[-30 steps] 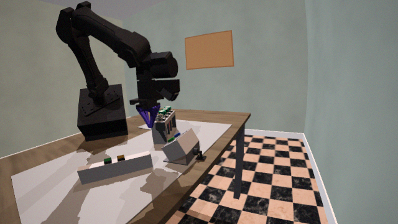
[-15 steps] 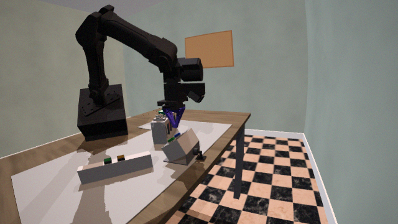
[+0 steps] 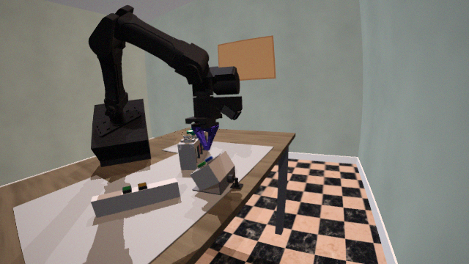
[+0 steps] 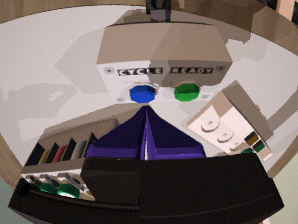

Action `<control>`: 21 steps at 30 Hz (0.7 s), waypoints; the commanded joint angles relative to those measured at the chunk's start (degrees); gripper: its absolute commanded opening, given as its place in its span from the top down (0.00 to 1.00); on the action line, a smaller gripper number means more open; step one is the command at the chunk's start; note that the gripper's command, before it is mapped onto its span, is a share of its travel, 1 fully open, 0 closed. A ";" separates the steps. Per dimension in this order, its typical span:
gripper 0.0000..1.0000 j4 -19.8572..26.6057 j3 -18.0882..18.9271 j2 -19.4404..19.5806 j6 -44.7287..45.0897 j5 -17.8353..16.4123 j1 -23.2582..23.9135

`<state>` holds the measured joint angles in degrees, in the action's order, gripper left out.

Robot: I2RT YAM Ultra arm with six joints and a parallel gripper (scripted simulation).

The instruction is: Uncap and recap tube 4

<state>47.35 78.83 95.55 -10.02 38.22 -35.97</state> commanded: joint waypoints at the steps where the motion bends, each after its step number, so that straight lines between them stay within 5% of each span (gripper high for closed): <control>1: 1.00 0.13 0.49 -0.46 -0.25 0.16 -0.55; 17: 1.00 0.72 0.61 -0.43 -1.04 0.46 -1.24; 21: 1.00 -2.14 -0.55 0.40 0.35 -0.07 -0.03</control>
<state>47.11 78.67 96.05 -10.52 38.33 -35.97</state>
